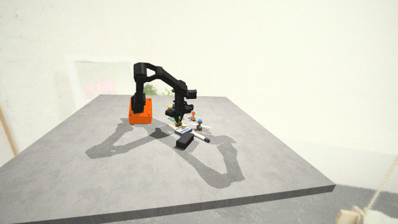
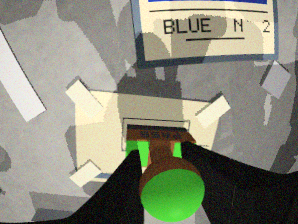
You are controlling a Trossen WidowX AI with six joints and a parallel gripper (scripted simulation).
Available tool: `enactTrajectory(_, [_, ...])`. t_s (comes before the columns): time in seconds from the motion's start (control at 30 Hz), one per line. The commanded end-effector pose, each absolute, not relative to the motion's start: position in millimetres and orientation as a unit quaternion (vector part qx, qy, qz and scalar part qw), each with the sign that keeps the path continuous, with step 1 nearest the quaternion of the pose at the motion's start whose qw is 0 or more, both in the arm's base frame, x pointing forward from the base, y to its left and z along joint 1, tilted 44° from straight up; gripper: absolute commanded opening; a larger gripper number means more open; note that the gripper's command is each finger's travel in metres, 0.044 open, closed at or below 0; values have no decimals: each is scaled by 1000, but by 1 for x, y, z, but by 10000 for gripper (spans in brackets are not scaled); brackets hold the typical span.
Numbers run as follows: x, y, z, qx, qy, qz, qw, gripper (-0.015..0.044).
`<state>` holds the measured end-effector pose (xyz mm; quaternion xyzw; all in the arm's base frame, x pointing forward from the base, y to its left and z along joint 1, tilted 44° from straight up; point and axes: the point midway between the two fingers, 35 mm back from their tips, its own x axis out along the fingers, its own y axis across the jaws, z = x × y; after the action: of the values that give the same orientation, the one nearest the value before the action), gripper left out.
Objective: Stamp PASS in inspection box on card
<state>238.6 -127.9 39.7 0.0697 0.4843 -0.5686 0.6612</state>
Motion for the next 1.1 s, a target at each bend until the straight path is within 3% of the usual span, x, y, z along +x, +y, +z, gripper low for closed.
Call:
enactTrajectory(0.0, [238,-129,39,67,485,-569,661,0])
enactTrajectory(1.07, [238,-131,37,67,485,-569,661,0])
